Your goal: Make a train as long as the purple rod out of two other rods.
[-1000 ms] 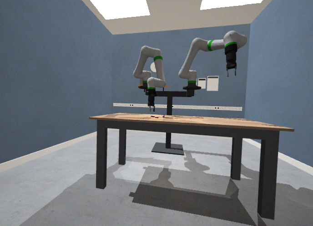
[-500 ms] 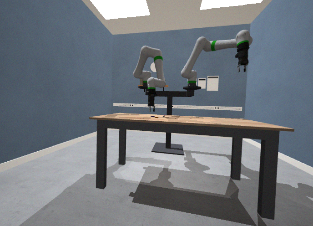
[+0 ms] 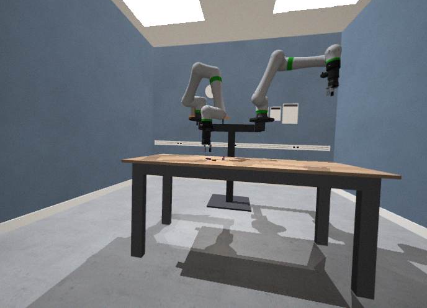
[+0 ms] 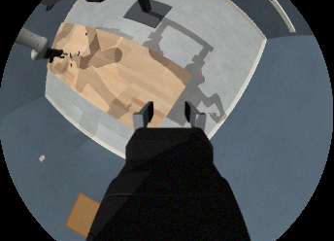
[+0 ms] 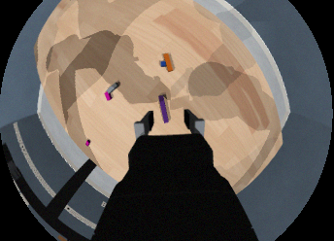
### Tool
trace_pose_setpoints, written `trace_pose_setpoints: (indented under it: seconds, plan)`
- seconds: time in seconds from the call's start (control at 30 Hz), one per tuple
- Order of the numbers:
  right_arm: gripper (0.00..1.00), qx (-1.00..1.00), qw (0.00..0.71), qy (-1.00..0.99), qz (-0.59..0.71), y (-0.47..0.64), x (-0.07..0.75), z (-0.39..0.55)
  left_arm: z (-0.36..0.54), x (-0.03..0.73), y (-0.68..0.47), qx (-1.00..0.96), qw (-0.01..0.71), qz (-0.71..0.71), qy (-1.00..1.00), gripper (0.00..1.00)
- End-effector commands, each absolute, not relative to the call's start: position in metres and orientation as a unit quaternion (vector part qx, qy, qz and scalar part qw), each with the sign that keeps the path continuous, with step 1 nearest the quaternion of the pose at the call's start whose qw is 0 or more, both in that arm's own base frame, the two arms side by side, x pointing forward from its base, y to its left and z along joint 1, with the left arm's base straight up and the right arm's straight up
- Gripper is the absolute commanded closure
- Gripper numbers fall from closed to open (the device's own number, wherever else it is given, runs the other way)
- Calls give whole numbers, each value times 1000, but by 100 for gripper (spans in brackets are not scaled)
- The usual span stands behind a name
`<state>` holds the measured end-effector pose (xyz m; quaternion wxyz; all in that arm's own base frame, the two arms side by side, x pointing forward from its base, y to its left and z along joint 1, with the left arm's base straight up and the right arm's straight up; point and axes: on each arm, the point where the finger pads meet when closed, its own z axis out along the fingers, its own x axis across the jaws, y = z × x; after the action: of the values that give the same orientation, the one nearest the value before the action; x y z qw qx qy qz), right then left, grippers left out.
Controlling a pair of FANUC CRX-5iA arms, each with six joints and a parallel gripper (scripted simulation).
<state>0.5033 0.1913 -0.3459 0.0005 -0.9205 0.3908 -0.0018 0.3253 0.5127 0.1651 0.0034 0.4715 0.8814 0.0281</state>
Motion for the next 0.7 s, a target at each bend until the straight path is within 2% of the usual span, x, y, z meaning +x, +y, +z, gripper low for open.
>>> trace_pose_setpoints:
  seconds: [0.0, 0.33, 0.4, 0.47, 0.67]
  plan:
    - [0, -921, 1, 391, -2, 192, 504, -345, 190, 261, 527, 390, 3, 24, 920, 0]
    - [0, -921, 1, 391, -2, 192, 504, -345, 238, 123, 524, 204, 1, 13, 979, 0]
    - [0, -921, 1, 391, -2, 192, 504, -345, 238, 123, 524, 204, 1, 13, 979, 0]
    - [0, -921, 1, 391, -2, 192, 504, -345, 253, 82, 516, 160, 1, 10, 987, 0]
    - [0, -921, 1, 391, -2, 192, 504, -345, 275, 22, 495, 58, 0, 4, 998, 0]
